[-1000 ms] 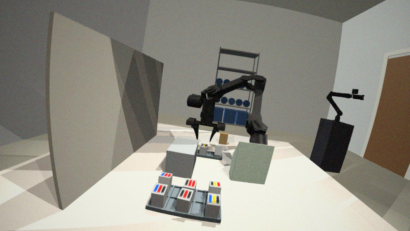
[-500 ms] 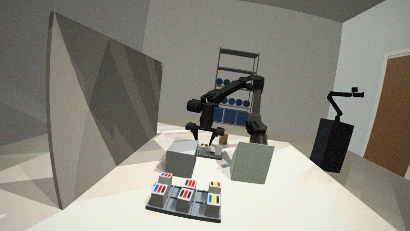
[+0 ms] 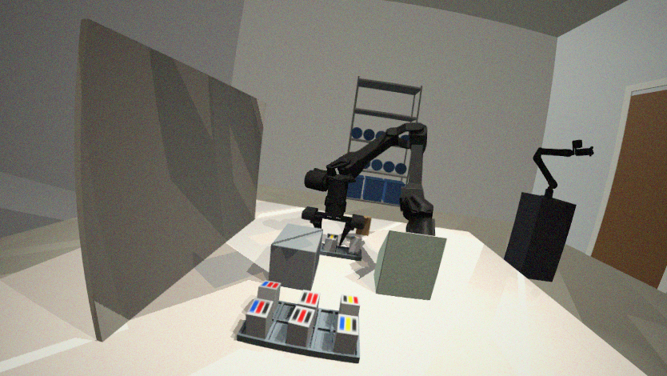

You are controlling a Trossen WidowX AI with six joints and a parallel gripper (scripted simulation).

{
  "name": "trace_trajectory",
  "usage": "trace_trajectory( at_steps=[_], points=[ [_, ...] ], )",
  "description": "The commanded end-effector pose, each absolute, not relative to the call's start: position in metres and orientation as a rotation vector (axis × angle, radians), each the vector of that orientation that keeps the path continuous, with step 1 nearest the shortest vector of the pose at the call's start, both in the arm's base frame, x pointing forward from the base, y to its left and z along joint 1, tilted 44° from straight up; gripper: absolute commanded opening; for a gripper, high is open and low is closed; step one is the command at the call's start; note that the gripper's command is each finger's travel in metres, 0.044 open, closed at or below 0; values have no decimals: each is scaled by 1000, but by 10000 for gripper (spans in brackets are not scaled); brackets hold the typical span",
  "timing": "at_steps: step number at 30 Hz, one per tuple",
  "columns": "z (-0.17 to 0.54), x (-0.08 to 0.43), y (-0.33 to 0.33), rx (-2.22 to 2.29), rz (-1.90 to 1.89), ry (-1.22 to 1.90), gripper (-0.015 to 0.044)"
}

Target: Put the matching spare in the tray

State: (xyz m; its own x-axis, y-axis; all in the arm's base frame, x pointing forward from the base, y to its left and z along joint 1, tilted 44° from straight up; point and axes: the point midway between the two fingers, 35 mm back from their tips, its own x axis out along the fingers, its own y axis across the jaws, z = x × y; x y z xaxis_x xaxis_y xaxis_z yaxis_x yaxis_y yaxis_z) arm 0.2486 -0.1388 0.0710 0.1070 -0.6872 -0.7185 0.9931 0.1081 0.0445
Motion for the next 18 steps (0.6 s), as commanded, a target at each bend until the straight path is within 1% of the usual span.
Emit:
trace_trajectory(
  at_steps=[1, 13, 18],
  points=[
    [64, 247, -144, 612, -1359, 628, 300],
    [62, 246, -146, 611, -1359, 627, 300],
    [64, 247, -146, 613, -1363, 621, 169]
  ],
)
